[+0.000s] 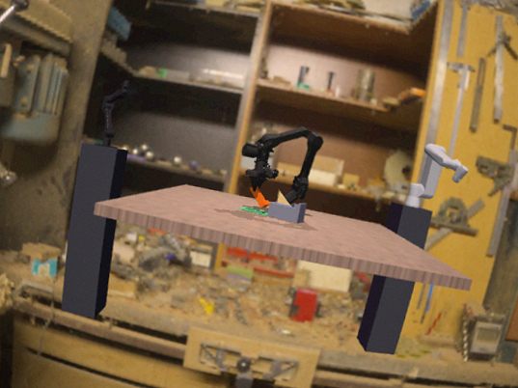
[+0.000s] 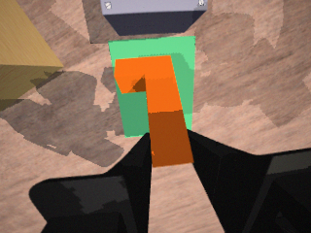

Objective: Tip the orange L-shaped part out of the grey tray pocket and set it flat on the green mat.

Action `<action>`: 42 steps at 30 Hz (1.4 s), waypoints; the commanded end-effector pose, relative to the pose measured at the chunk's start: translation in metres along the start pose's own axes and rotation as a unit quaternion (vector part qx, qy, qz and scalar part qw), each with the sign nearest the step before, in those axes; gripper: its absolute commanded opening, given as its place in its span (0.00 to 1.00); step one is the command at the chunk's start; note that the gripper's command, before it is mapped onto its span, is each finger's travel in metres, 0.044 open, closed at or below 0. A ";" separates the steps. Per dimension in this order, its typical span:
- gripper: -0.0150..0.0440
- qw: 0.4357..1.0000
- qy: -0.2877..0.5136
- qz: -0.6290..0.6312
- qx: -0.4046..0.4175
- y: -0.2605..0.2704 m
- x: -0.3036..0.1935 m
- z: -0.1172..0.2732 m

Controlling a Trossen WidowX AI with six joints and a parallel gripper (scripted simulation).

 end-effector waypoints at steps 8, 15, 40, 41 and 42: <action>0.25 1.000 -0.003 -0.003 0.001 0.001 0.001 -0.019; 0.25 1.000 -0.003 -0.003 0.001 0.001 0.001 -0.021; 0.74 1.000 -0.001 -0.001 0.002 0.000 0.000 -0.014; 0.79 1.000 -0.001 -0.001 0.002 -0.001 0.000 -0.008; 0.83 1.000 -0.001 -0.001 0.002 -0.002 -0.001 0.000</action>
Point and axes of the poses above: the point midway between the two fingers, 35 mm back from their tips, its own z axis back along the fingers, its own y axis across the jaws, x = y × z, the point moved 1 cm from there along z, back along the fingers, and after that the axes turned 6 degrees about -z, right-handed, at the moved point
